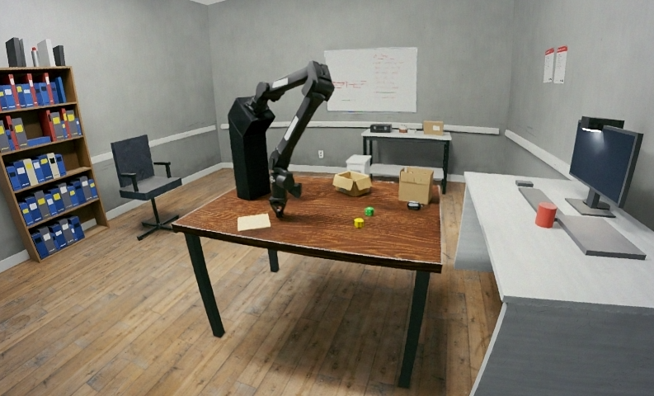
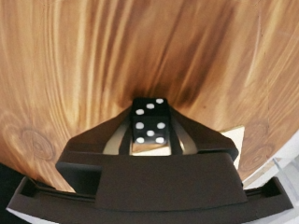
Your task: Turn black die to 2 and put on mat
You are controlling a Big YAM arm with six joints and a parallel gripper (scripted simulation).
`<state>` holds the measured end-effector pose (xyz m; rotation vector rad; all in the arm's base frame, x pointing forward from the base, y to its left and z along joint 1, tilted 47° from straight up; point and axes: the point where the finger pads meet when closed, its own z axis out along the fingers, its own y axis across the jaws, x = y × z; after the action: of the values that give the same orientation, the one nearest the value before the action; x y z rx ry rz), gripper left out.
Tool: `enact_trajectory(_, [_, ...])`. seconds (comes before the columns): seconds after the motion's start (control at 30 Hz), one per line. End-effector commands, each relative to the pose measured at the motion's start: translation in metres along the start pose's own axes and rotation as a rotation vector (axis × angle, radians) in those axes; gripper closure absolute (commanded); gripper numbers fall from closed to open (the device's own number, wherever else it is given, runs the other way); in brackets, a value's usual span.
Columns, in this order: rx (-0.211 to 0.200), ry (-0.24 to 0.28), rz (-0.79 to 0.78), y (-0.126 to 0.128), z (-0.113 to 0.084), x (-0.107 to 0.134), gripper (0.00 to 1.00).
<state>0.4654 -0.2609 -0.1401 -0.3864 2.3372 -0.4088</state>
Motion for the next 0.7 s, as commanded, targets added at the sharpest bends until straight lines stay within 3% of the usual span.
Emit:
enact_trajectory(0.0, [0.005, 0.008, 0.016, 0.000, -0.019, 0.007, 0.74])
enact_trajectory(0.2, [-0.007, 0.017, 0.008, 0.004, -0.056, 0.010, 0.74])
enact_trajectory(0.27, [-0.007, 0.017, 0.008, 0.004, -0.056, 0.010, 0.74])
enact_trajectory(0.47, [-0.006, 0.016, 0.008, 0.005, -0.097, 0.009, 0.74])
enact_trajectory(0.67, [-0.010, 0.013, 0.002, 0.008, -0.109, 0.007, 0.74])
